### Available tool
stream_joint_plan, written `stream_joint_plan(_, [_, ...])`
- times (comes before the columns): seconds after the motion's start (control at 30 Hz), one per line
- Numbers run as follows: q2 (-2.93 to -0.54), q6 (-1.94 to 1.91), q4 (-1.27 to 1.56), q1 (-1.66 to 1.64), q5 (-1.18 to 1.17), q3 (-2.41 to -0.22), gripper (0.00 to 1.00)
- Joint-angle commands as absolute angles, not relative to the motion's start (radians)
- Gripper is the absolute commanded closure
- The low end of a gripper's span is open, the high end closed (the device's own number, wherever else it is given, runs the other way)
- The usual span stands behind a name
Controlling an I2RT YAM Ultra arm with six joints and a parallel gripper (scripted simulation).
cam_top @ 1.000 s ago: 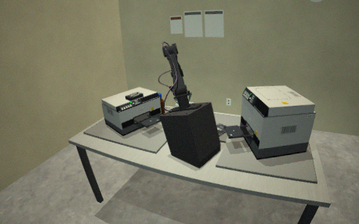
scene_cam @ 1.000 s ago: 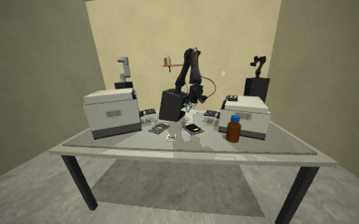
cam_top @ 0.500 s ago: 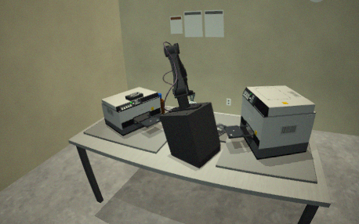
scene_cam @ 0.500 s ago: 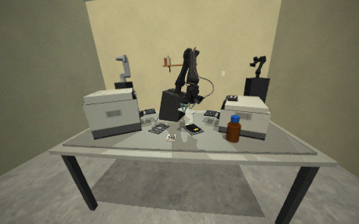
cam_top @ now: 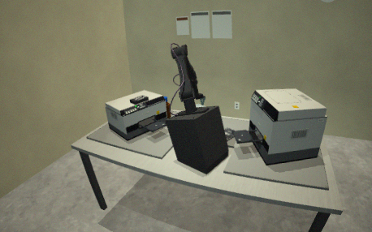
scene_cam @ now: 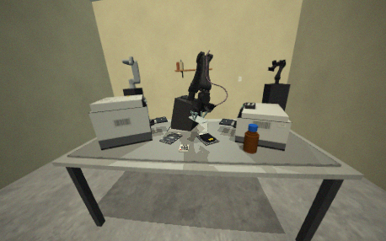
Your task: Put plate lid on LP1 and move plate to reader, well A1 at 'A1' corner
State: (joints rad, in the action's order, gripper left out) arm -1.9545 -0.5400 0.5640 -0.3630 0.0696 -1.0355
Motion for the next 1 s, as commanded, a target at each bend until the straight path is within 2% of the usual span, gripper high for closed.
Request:
stream_joint_plan(0.0, [-1.951, -0.505, 0.572, -0.328, 0.074, -1.071, 0.14])
stream_joint_plan(0.97, [-1.976, -0.334, 0.577, -0.198, 0.081, -1.078, 0.14])
